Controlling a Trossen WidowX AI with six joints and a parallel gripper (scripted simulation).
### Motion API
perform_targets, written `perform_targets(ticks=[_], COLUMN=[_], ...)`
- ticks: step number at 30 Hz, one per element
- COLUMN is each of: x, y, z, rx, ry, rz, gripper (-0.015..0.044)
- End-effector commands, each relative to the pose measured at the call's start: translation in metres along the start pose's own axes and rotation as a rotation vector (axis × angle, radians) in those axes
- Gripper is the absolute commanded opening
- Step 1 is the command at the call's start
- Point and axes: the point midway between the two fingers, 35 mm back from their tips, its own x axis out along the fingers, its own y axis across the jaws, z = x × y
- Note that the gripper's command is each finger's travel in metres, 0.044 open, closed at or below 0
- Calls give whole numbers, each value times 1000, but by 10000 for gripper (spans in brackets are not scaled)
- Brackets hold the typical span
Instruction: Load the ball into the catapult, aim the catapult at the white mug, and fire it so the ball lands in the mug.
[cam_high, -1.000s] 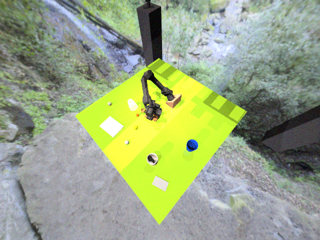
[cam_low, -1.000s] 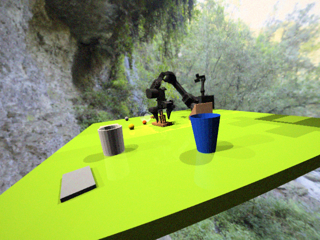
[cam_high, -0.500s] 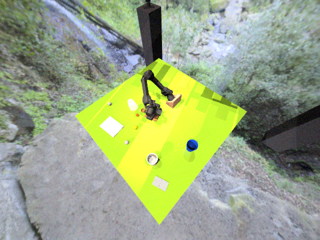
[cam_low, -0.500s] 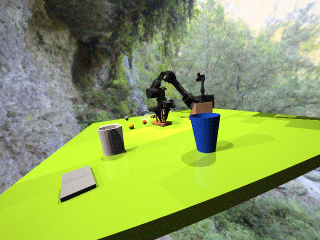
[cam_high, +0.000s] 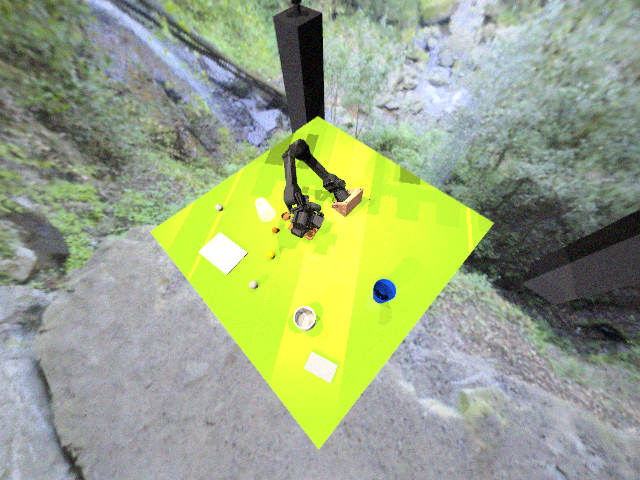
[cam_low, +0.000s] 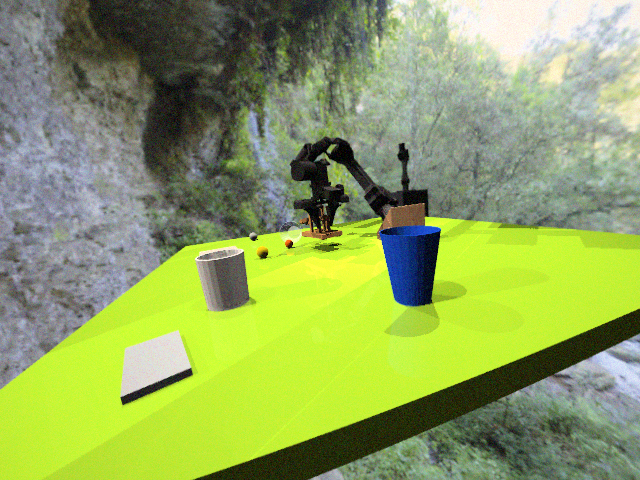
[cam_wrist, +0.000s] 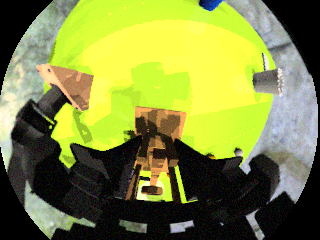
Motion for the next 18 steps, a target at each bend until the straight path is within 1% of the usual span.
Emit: perform_targets(ticks=[1, 9, 16, 18], x=[-9, -12, -7, -4], y=[-19, -58, -85, -91], z=[25, 89, 153, 165], rx=[97, 369, 609, 654], ry=[-7, -14, -14, -13], rz=[-9, -11, -11, -11], gripper=[0, 0, 0, 0])
